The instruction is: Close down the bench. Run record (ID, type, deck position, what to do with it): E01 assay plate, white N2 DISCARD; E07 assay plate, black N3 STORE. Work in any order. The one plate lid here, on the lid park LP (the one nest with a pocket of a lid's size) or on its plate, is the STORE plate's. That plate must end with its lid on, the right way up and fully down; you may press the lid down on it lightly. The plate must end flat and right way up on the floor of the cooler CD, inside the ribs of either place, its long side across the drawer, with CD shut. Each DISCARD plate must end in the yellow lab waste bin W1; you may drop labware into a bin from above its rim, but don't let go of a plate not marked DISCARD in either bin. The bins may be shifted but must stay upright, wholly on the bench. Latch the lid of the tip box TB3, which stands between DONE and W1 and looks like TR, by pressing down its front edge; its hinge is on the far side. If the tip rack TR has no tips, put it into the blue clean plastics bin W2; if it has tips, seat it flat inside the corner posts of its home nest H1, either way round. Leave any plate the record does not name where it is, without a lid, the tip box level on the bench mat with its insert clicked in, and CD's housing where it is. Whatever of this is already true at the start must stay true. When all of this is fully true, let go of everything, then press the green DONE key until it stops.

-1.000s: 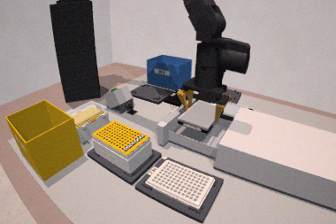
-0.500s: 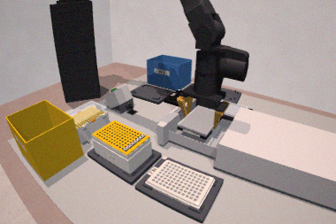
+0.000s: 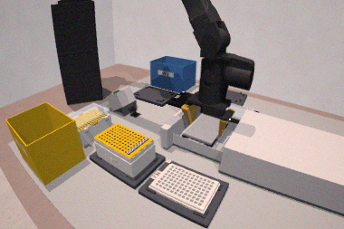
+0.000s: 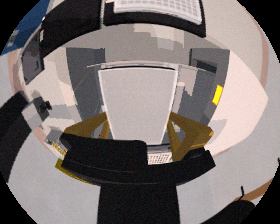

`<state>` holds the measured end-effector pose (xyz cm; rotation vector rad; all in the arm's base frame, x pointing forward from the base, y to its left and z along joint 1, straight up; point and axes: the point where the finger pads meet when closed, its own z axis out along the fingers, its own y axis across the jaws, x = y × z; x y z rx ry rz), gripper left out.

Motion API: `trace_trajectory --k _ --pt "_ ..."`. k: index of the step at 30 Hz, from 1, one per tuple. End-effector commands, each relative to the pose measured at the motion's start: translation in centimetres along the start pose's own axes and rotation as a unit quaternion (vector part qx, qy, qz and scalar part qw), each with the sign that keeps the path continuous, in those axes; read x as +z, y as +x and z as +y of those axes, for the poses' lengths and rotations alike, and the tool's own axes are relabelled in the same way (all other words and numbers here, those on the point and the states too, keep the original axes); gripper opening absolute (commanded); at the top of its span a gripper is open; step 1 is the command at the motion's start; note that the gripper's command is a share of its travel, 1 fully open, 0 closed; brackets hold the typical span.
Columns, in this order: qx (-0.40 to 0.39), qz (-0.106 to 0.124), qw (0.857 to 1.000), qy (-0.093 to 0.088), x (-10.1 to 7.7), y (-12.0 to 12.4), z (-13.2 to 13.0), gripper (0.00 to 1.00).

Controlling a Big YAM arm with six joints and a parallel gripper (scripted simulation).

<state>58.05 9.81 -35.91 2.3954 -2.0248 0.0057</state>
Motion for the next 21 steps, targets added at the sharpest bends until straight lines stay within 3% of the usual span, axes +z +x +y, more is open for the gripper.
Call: trace_trajectory --k 1,7,9,21 --pt "-0.008 -0.002 1.0 0.024 -0.4 -0.1 -2.5 0.0" --pt "-0.008 -0.002 1.0 0.021 0.3 -0.1 -2.4 0.0" --pt "-0.008 -0.002 0.999 0.031 -1.1 -0.1 -3.4 0.0" --pt "-0.008 -0.002 0.999 0.033 -1.2 -0.1 -3.5 0.0"
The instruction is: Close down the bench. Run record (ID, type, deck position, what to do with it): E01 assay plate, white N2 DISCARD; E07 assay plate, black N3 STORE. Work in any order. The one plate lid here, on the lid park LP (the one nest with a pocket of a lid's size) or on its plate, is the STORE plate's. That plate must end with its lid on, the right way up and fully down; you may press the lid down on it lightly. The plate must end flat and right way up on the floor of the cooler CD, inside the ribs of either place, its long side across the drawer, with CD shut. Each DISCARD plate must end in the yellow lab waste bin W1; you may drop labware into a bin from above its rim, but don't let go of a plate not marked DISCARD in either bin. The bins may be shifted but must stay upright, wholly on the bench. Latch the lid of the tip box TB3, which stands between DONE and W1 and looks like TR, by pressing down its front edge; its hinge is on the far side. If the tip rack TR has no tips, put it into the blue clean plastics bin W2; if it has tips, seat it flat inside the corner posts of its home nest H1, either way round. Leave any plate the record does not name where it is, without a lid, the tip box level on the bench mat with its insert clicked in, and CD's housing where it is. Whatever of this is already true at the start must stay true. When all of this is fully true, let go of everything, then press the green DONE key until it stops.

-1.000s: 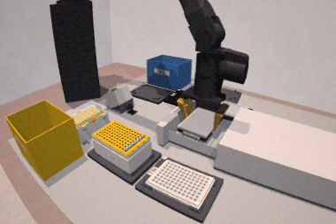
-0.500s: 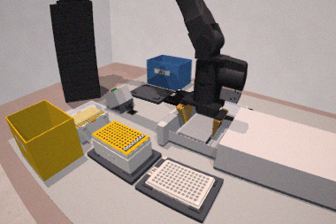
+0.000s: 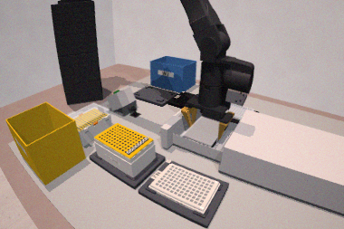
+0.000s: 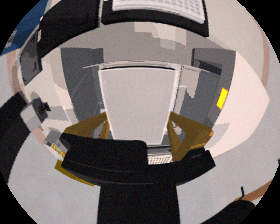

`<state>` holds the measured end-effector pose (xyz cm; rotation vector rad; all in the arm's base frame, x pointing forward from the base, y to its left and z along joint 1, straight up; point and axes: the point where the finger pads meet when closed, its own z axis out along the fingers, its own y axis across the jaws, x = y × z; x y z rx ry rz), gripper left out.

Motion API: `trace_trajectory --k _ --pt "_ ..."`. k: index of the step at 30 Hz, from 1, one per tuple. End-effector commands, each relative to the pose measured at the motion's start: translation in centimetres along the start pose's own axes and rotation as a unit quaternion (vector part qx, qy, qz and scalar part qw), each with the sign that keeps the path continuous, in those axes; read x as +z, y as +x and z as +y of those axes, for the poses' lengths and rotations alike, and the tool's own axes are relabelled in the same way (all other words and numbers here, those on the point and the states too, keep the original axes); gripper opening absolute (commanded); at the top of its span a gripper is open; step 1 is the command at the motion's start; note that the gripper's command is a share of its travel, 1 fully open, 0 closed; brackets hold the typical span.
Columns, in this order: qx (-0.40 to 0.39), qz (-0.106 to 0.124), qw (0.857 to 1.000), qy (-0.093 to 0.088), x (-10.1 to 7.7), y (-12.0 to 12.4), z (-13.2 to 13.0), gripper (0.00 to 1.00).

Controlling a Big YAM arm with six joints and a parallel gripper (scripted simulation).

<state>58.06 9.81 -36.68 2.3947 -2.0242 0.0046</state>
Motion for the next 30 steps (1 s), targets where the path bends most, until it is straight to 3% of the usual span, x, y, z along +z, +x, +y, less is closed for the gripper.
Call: trace_trajectory --k 1,22,30 --pt "-0.008 -0.002 0.999 0.035 -2.16 -0.1 -3.68 0.0" --pt "-0.008 -0.002 0.999 0.043 -2.8 -0.09 -4.21 0.0" --pt "-0.008 -0.002 0.999 0.038 -2.62 -0.08 -3.66 0.0"
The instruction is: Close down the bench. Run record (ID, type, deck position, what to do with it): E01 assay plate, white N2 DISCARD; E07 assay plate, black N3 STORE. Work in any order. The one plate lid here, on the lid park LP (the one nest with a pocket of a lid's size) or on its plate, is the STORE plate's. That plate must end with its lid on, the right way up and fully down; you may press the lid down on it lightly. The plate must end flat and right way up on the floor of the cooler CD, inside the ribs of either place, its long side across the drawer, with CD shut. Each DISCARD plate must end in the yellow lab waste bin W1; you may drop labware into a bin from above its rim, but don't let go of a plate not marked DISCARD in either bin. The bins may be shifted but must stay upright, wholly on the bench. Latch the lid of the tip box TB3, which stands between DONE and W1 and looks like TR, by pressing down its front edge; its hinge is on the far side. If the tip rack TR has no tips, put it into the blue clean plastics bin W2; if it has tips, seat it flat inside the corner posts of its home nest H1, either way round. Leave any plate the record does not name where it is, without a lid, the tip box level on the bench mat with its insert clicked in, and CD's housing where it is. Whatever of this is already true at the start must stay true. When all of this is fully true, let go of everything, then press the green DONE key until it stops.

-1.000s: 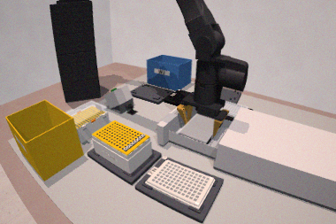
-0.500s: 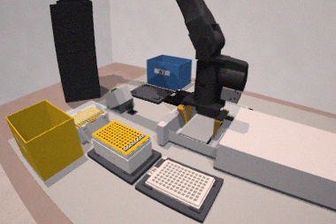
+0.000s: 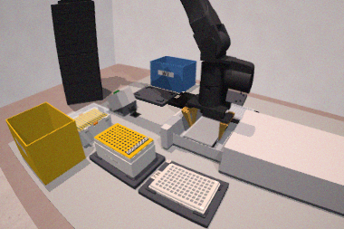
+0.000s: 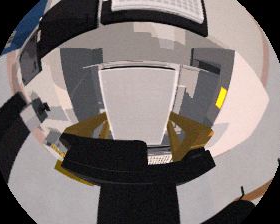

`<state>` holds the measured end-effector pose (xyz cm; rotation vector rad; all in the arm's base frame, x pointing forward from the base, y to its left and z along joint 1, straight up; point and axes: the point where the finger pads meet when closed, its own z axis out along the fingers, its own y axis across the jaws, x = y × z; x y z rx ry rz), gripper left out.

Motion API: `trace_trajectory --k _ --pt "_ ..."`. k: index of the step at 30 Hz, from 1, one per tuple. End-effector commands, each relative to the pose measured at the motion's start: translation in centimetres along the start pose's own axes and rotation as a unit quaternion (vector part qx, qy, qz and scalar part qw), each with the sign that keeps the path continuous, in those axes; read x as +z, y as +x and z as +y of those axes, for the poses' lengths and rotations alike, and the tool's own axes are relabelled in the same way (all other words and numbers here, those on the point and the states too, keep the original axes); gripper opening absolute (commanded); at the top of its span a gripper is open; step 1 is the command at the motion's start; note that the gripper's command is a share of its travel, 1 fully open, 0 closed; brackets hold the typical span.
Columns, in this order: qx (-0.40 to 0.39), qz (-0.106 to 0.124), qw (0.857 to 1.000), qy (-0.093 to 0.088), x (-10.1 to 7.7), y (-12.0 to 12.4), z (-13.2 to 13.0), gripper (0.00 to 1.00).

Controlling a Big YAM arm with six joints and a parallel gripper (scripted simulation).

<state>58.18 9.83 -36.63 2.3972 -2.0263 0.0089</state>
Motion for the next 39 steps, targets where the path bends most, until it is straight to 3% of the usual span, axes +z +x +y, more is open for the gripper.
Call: trace_trajectory --k 1,11,18,19,25,38,39 --pt "-0.008 -0.002 0.999 0.036 -2.6 -0.1 -3.5 0.0" --pt "-0.008 -0.002 1.0 0.024 -2.1 -0.1 -1.9 0.0" --pt "-0.008 -0.002 1.0 0.028 -2.4 -0.1 -2.2 0.0" --pt "-0.008 -0.002 1.0 0.018 -1.6 -0.1 -1.3 0.0" --pt "-0.008 -0.002 1.0 0.026 -2.2 -0.1 -1.8 0.0" --pt "-0.002 -0.002 1.0 0.021 -1.5 -0.1 -1.6 0.0" --pt "-0.008 -0.002 1.0 0.029 -2.5 -0.1 -2.0 0.0"
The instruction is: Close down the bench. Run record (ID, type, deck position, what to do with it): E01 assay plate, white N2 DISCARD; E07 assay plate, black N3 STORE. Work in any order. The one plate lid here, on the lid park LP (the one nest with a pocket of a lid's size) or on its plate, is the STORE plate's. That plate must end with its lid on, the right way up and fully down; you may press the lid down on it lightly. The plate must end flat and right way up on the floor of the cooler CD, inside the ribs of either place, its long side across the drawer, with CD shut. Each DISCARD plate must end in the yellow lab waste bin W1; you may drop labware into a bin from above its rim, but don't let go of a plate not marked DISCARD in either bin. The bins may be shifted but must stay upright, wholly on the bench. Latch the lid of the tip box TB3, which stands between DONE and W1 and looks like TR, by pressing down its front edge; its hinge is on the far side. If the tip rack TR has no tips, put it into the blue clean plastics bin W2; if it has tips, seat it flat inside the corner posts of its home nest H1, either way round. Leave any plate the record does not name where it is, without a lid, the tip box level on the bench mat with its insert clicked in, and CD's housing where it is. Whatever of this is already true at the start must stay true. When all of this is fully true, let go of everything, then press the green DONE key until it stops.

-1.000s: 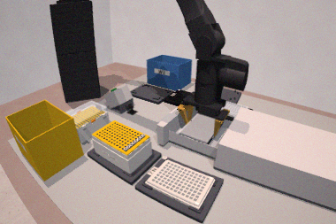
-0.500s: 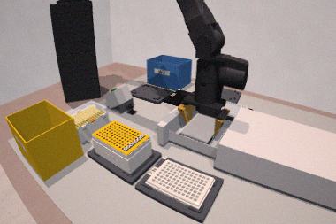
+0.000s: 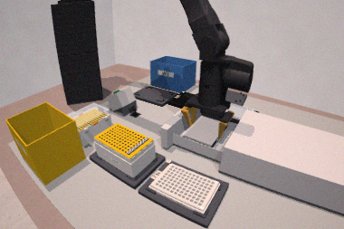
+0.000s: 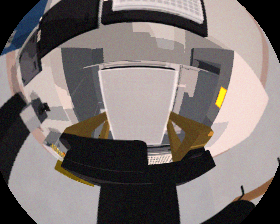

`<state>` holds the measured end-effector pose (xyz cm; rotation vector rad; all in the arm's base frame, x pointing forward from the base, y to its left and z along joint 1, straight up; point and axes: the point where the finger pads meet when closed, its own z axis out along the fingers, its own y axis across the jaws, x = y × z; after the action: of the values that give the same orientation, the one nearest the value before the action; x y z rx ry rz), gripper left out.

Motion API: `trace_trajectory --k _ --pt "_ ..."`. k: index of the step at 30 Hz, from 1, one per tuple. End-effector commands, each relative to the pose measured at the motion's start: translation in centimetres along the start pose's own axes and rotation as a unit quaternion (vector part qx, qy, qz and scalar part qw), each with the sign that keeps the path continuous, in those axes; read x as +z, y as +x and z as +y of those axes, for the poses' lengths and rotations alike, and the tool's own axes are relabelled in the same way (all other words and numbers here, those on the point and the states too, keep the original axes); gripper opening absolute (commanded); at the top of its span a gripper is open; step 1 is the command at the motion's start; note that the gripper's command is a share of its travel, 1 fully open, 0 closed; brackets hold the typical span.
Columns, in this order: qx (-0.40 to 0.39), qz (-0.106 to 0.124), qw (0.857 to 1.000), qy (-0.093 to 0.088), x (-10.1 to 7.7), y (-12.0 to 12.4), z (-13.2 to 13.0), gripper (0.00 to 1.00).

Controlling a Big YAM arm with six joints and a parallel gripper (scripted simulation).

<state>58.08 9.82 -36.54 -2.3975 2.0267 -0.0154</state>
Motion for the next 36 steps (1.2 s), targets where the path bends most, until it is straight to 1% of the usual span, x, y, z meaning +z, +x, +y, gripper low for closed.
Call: trace_trajectory --k 1,8,13,14,18,23,30,31,33,36 --pt "-0.008 -0.002 1.0 0.022 -2.0 -0.1 -1.8 0.0" --pt "-0.008 -0.002 1.0 0.001 0.6 -0.1 0.4 0.0" --pt "-0.008 -0.002 1.0 0.0 0.7 -0.1 0.5 0.0" --pt "-0.008 -0.002 1.0 0.002 0.3 -0.1 0.1 0.0" --pt "-0.008 -0.002 1.0 0.007 0.6 -0.1 -0.3 0.0" --pt "-0.008 -0.002 1.0 0.017 0.4 -0.1 -1.6 0.0" --pt "-0.007 -0.002 1.0 0.014 0.5 0.0 -1.6 0.0" --pt "-0.007 -0.002 1.0 0.022 -0.6 0.0 -2.5 0.0" --pt "-0.007 -0.002 1.0 0.009 0.6 0.0 -1.4 0.0" --pt "-0.007 -0.002 1.0 0.009 0.7 0.0 -1.5 0.0"
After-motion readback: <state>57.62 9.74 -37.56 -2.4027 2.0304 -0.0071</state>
